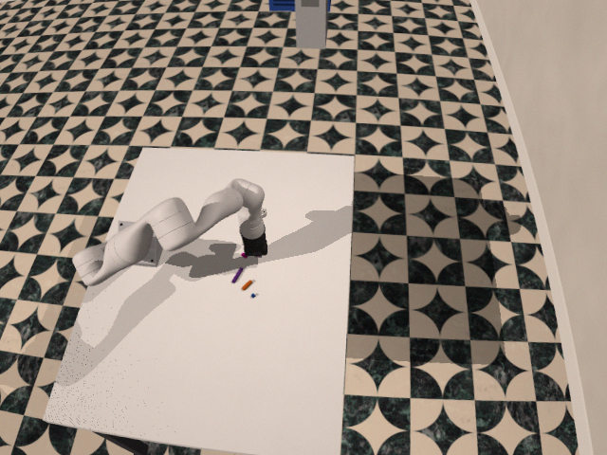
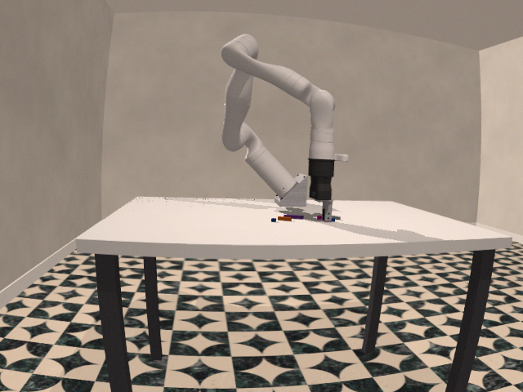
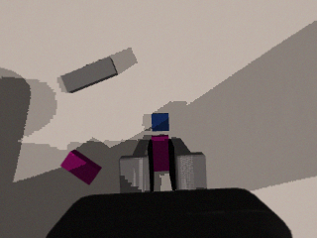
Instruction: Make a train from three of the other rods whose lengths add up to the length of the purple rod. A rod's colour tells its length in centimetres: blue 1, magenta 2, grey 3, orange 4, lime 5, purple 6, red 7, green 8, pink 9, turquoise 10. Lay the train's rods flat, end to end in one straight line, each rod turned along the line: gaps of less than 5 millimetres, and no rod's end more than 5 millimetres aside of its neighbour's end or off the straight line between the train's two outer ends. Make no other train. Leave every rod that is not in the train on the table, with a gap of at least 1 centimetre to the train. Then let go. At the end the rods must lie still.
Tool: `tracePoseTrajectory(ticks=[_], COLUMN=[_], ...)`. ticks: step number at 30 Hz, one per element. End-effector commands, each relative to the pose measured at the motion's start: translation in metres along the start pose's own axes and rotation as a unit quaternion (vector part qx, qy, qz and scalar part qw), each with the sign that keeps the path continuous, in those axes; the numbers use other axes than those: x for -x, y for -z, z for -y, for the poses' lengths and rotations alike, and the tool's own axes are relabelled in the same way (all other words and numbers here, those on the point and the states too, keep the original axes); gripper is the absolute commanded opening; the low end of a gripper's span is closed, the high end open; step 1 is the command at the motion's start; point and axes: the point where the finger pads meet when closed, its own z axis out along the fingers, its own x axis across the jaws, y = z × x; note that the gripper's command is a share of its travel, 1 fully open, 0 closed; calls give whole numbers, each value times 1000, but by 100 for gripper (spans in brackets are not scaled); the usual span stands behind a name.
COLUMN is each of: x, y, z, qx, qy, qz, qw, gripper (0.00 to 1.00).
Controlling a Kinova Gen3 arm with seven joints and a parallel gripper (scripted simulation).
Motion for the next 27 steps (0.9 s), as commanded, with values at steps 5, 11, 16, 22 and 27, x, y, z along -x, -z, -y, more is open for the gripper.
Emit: tracePoseTrajectory(ticks=[5, 11, 16, 22, 27], x=[0, 0, 0, 0, 0], y=[-2, -2, -2, -2, -2], z=[-1, -1, -1, -1, -1], qx=[1, 1, 1, 1, 1], qy=[-4, -4, -4, -4, -4], qz=[0, 0, 0, 0, 0], qw=[1000, 1000, 1000, 1000, 1000], gripper=[24, 24, 36, 42, 54])
